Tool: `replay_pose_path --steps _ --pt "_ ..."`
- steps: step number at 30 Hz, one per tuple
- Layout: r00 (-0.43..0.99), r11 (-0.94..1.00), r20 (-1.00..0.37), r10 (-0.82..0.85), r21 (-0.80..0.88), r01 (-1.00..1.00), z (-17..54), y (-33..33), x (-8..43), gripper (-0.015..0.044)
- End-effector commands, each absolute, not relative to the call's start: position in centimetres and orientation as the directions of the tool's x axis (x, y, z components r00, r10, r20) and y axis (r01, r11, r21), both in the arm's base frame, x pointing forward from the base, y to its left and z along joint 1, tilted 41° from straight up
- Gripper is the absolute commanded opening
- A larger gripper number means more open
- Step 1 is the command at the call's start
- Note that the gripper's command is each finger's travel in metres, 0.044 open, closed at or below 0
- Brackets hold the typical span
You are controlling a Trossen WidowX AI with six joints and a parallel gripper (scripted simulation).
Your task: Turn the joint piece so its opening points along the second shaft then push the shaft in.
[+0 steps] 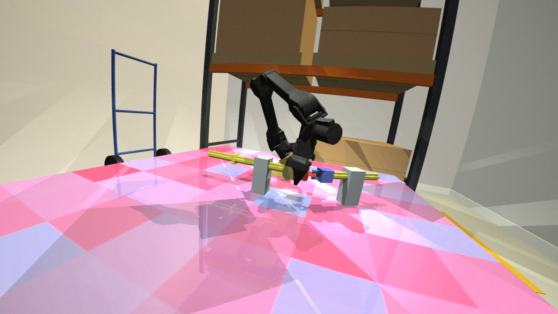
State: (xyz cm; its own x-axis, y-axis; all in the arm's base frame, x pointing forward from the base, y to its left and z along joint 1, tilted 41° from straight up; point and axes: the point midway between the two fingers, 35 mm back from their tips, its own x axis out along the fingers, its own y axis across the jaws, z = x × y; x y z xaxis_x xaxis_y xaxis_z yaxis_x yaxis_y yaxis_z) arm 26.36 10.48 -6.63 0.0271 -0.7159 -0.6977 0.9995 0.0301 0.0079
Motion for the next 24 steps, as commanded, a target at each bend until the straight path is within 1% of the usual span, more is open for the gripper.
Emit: replay_pose_path --steps 1,3,8,9,11,22,24 --pt "0.027 0.030 -0.698 -0.715 0.008 1.000 -6.64 10.48 26.34 0.0000" --pt "0.027 0.030 -0.698 -0.715 0.008 1.000 -6.64 10.48 26.34 0.0000" --pt "0.027 0.030 -0.698 -0.715 0.008 1.000 -6.64 10.48 26.34 0.0131" --pt "0.027 0.030 -0.698 -0.715 0.008 1.000 -6.64 10.48 26.34 0.0147" --pt "0.027 0.030 -0.698 -0.715 0.008 1.000 -6.64 10.48 26.34 0.0147" --pt "0.027 0.030 -0.698 -0.715 0.008 1.000 -6.64 10.48 26.34 0.0436" --pt "0.027 0.030 -0.698 -0.715 0.008 1.000 -6.64 10.48 26.34 0.0440"
